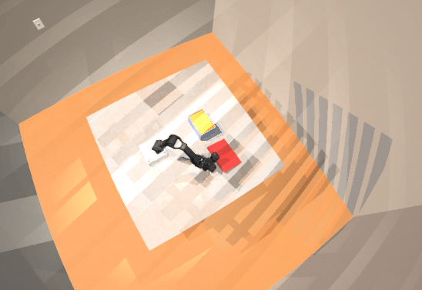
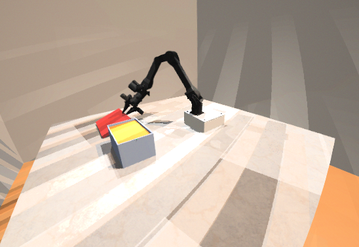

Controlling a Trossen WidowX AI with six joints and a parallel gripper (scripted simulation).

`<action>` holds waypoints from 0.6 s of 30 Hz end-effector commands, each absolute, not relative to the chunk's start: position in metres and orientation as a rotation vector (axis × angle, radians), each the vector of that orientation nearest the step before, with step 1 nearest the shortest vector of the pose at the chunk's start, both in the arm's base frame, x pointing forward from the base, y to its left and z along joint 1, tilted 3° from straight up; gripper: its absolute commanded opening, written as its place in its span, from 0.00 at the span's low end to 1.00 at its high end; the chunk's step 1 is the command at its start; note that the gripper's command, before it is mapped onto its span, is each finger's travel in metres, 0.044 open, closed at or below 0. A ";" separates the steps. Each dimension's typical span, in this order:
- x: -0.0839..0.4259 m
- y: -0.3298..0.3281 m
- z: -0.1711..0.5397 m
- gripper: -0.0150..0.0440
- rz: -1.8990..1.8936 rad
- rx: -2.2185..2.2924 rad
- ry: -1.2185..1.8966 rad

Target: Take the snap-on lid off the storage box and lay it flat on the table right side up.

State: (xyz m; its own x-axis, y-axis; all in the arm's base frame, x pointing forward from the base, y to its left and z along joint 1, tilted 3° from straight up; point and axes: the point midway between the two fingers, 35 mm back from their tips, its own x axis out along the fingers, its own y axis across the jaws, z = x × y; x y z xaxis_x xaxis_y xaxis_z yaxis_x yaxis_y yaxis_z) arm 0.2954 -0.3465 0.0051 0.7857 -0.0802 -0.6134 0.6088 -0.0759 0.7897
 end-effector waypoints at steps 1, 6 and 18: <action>0.296 -0.347 0.007 0.34 -0.607 1.560 0.449; 0.296 -0.347 0.008 0.57 -0.614 1.567 0.460; 0.283 -0.346 0.006 1.00 -0.615 1.567 0.460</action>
